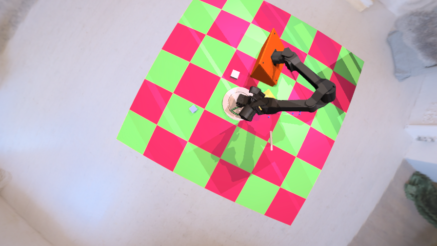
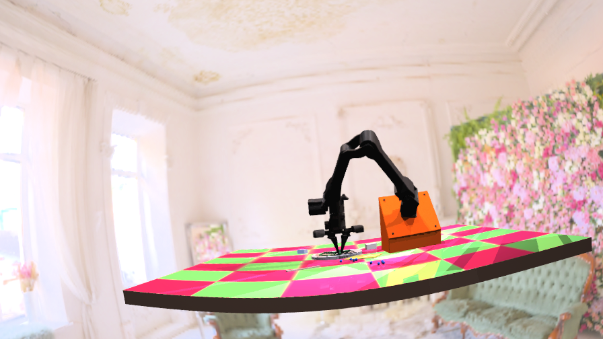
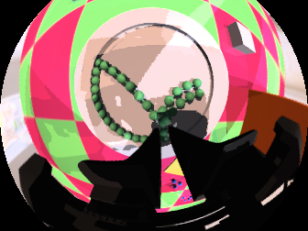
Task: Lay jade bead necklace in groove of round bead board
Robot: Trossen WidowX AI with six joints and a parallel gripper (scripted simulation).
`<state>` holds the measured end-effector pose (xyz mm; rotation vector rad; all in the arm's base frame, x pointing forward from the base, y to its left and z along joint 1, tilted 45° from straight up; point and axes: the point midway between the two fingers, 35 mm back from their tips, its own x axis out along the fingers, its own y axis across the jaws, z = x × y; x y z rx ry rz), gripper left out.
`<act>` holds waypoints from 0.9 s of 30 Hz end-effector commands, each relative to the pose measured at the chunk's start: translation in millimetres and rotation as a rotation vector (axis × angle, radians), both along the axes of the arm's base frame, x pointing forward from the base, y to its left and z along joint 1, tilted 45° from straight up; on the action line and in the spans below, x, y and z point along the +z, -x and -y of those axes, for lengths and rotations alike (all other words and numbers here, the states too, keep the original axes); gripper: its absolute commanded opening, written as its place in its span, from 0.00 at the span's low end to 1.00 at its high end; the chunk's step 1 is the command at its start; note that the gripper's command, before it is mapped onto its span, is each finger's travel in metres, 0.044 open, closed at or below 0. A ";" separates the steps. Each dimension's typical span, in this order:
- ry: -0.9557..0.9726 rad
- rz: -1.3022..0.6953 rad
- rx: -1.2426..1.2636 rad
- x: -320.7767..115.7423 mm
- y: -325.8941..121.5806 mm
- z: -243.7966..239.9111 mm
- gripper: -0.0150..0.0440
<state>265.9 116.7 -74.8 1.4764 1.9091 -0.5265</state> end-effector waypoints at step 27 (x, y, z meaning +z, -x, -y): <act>-0.003 -0.007 -0.003 10.1 0.1 9.6 0.25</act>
